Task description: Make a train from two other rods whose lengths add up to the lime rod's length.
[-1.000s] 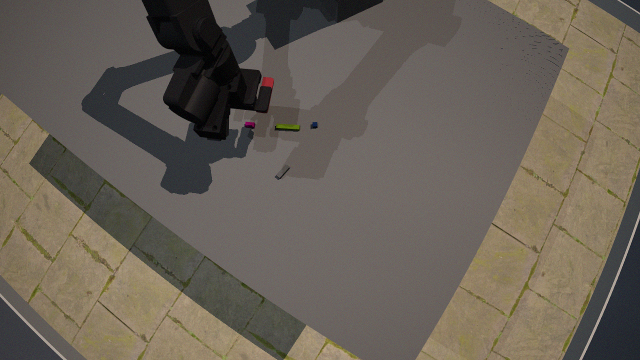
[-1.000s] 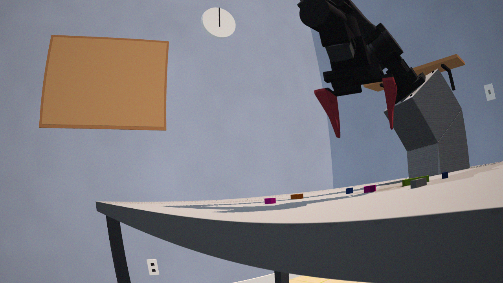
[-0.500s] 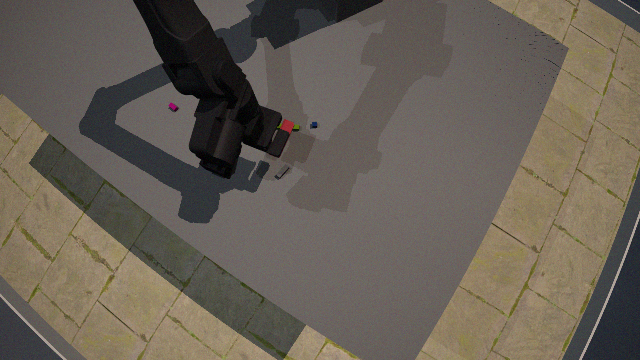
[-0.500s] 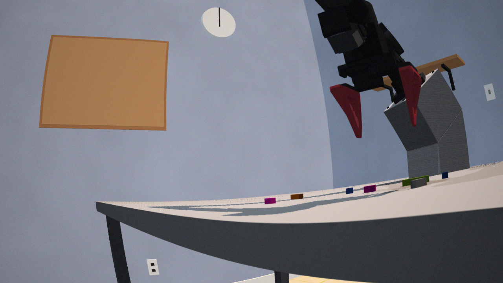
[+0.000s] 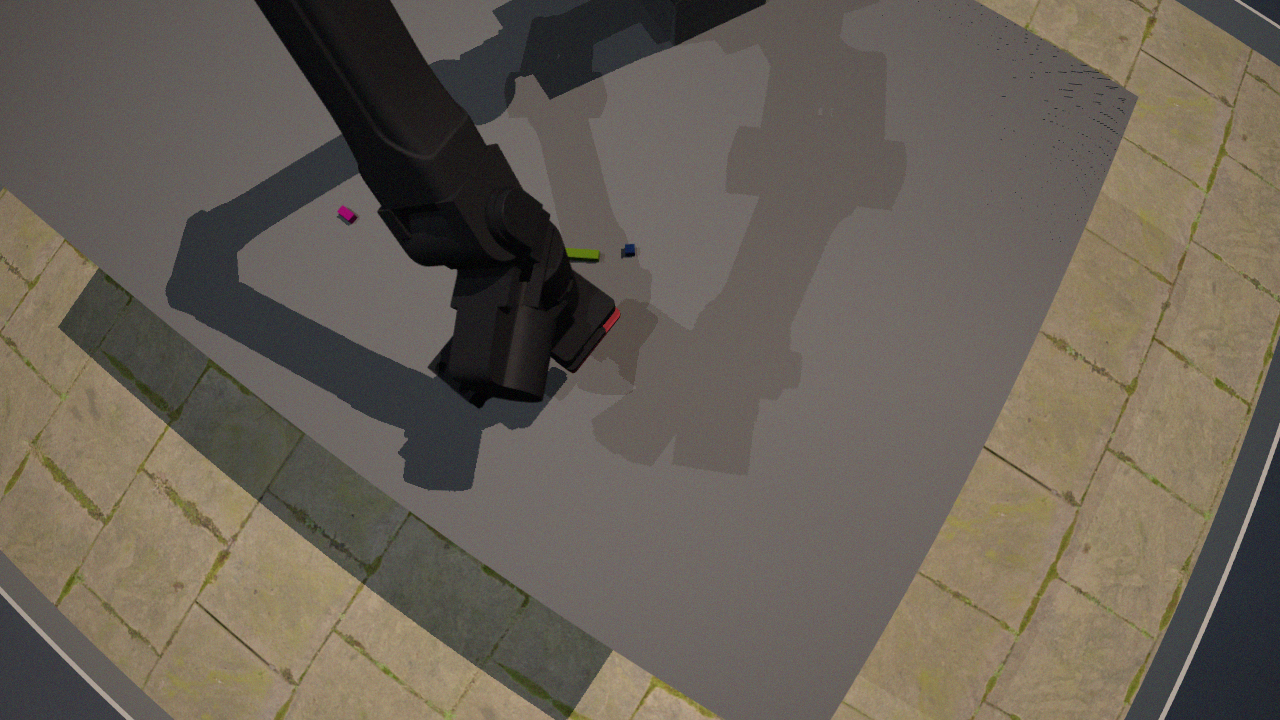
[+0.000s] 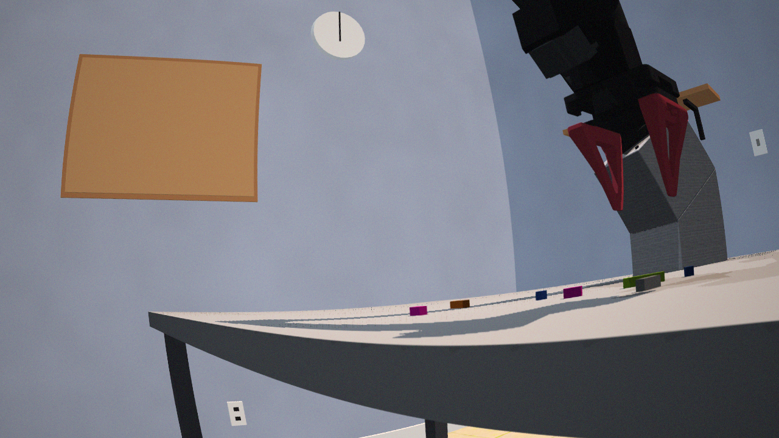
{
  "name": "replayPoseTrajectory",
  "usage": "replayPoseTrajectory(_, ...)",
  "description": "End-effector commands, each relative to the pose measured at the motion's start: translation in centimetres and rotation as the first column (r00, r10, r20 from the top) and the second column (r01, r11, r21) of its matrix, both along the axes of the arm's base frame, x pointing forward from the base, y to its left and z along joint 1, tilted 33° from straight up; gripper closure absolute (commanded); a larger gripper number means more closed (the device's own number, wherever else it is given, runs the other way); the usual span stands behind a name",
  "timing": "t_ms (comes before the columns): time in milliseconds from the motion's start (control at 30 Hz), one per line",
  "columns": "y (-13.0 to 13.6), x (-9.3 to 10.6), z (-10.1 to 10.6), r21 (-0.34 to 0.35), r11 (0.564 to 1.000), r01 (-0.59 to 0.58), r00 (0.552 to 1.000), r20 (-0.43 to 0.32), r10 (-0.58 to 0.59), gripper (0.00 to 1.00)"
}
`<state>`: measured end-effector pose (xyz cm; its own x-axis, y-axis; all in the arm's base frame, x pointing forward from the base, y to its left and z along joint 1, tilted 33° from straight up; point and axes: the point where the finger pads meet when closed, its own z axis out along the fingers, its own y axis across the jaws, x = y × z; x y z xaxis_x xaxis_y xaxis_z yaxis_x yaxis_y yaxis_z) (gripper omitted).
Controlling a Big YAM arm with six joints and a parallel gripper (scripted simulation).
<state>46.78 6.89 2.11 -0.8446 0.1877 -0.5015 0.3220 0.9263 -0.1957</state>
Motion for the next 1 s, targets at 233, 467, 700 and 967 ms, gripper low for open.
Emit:
replayPoseTrajectory(233, -0.26, 0.61, 1.3, 0.032, 0.997, 0.064, 0.997, 0.045, -0.065, 0.77)
replayPoseTrajectory(467, -0.26, 0.61, 1.3, 0.03, 0.998, 0.062, 0.997, 0.044, -0.063, 0.77)
replayPoseTrajectory(700, -0.26, 0.61, 1.3, 0.03, 0.998, 0.061, 0.997, 0.044, -0.063, 0.77)
replayPoseTrajectory(967, -0.26, 0.61, 1.3, 0.03, 0.998, 0.061, 0.997, 0.044, -0.063, 0.77)
